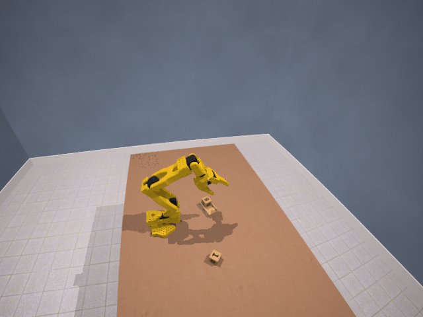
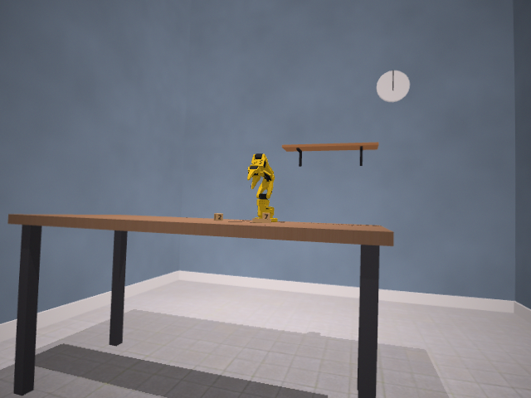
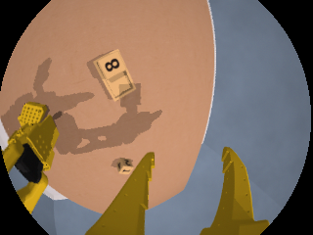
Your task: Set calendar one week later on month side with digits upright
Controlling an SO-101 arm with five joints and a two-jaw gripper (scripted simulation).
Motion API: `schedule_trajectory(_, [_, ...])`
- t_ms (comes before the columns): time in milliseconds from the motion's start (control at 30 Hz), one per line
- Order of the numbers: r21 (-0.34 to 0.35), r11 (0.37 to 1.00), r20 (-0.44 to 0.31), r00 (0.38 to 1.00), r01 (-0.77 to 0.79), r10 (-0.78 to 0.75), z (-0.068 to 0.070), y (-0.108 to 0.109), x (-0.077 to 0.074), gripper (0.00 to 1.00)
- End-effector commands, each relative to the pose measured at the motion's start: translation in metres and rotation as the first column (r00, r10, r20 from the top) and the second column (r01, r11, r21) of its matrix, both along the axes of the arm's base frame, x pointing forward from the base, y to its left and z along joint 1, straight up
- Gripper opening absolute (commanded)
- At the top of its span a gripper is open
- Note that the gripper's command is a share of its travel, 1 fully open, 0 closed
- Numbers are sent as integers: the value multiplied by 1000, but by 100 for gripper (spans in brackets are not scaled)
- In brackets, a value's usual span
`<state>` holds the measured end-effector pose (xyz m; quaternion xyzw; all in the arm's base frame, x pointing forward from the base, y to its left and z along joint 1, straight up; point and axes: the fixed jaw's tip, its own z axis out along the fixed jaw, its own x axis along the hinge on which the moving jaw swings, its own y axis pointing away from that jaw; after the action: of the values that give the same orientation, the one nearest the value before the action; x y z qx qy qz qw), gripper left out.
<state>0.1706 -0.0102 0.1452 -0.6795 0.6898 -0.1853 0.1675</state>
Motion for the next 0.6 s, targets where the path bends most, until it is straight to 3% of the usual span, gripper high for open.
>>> schedule_trajectory(0, [19,994,51,993,-108,107,3,24,0,35])
schedule_trajectory(133, [29,981,51,980,-194,192,0,41,-6,35])
schedule_trajectory(567, [41,954,51,954,-297,295,-4,61,-14,35])
